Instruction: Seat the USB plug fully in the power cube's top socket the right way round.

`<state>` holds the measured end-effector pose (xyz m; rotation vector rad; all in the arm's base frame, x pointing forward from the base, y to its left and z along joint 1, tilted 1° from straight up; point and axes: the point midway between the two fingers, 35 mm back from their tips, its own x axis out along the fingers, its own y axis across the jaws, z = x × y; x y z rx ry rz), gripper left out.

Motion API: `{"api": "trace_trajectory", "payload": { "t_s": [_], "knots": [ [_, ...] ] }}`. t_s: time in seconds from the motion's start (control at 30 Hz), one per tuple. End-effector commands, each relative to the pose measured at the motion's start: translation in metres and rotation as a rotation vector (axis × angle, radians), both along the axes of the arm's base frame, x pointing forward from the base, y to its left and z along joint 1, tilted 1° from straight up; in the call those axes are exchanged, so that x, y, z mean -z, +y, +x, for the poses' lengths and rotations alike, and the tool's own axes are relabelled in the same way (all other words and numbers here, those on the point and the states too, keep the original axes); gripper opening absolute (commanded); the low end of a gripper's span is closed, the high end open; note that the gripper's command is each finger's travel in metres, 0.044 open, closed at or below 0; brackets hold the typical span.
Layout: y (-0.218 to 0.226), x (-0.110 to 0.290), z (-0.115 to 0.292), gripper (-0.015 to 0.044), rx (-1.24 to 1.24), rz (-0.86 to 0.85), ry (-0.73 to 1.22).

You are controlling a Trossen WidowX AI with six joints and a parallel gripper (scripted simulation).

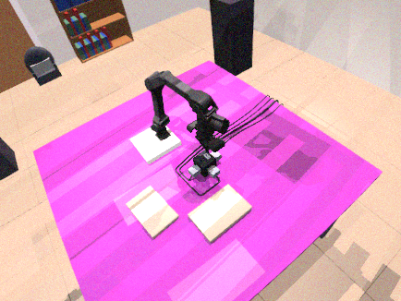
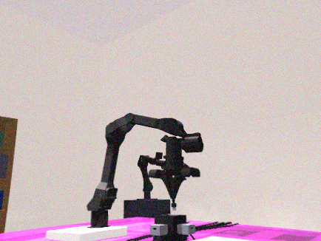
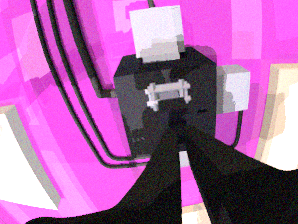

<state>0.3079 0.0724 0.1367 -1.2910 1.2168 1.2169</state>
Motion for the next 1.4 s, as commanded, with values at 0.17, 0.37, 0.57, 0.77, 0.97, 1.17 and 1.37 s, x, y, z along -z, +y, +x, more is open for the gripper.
{"api": "trace_trajectory", "payload": {
  "t_s": [0.17,0.37,0.57,0.77,0.97,1.17,1.37],
  "knots": [
    [-0.0008,0.0016,0.0007,0.0,0.004,-0.01,-0.002],
    [-0.0012,0.0024,0.0008,0.0,0.005,-0.015,-0.002],
    [-0.0016,0.0031,0.0008,0.0,0.005,-0.021,-0.003],
    [-0.0021,0.0038,0.0009,0.0,0.006,-0.026,-0.003],
    [-0.0025,0.0045,0.001,0.0,0.006,-0.032,-0.003],
    [-0.0029,0.0052,0.0011,0.0,0.007,-0.037,-0.004],
    [-0.0032,0.0059,0.0012,0.0,0.007,-0.041,-0.004]
  ]
}}
